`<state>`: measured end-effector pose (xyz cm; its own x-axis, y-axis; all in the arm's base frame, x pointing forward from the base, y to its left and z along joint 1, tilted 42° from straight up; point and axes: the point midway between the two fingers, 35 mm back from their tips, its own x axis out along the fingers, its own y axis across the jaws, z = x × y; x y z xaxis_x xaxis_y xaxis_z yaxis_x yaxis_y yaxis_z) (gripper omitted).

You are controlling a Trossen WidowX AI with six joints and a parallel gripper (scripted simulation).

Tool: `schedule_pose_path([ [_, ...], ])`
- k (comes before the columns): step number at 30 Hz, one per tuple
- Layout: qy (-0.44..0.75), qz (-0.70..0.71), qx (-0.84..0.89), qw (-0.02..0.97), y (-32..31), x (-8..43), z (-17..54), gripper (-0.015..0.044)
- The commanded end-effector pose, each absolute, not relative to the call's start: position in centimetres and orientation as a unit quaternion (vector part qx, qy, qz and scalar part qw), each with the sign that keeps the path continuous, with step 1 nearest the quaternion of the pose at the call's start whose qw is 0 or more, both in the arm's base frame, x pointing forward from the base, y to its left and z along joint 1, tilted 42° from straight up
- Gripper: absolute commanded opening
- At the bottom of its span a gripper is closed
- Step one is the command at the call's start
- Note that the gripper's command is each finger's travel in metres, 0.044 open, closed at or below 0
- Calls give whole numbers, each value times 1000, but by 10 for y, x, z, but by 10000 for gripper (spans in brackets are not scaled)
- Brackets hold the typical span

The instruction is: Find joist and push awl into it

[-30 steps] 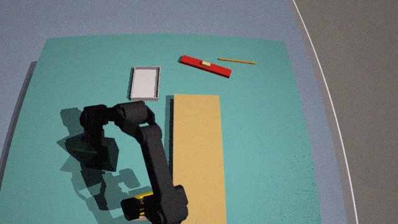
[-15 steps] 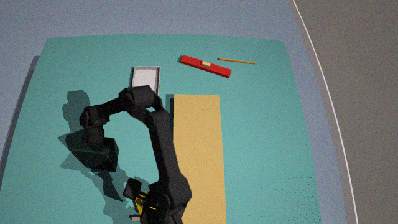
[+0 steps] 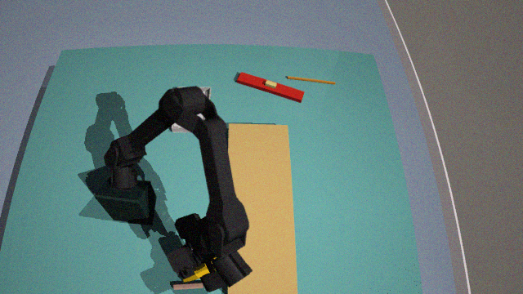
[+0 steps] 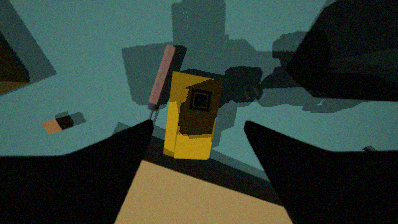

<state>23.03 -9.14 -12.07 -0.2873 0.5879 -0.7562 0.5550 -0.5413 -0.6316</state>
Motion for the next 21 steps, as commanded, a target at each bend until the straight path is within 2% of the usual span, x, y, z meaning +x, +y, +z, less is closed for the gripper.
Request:
schedule_pose_path([
  [1,-413,685,-599,33,-90,229,-120,440],
  [21,-413,685,-599,33,-78,229,-134,440],
])
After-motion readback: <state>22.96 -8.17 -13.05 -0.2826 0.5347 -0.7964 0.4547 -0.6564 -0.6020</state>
